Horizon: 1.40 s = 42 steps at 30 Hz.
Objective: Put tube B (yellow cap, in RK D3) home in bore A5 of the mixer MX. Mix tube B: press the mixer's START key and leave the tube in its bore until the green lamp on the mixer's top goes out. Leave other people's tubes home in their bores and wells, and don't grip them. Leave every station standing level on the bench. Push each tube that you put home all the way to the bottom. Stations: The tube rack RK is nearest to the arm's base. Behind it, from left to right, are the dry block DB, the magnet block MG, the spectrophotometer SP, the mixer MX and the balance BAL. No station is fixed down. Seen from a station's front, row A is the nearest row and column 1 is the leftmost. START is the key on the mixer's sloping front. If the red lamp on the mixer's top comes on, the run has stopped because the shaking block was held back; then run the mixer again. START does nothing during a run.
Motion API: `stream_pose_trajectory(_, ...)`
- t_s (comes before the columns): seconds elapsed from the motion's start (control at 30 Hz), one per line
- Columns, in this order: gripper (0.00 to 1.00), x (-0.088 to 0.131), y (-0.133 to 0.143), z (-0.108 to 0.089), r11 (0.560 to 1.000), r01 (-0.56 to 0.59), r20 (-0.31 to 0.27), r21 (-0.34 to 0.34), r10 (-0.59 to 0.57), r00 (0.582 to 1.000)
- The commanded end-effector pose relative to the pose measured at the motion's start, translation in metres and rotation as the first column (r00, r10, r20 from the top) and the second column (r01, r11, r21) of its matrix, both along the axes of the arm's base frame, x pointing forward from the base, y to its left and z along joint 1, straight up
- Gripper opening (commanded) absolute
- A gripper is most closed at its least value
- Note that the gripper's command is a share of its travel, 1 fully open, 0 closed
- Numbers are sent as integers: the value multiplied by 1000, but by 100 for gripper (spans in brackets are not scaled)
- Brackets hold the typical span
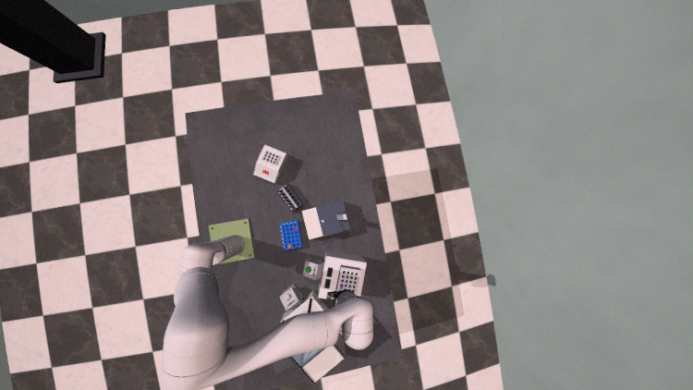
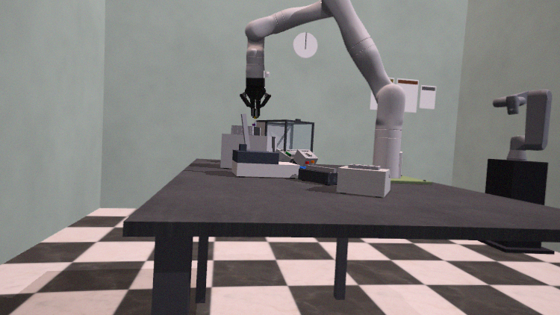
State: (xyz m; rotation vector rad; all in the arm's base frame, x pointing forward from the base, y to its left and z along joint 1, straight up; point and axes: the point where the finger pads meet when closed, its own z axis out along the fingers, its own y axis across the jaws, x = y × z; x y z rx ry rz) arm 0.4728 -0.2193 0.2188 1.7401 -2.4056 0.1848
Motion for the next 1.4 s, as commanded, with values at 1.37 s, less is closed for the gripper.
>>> stream_pose_trajectory(1.37,10,0,0,-9,1000,0,2,-1,0,1000)
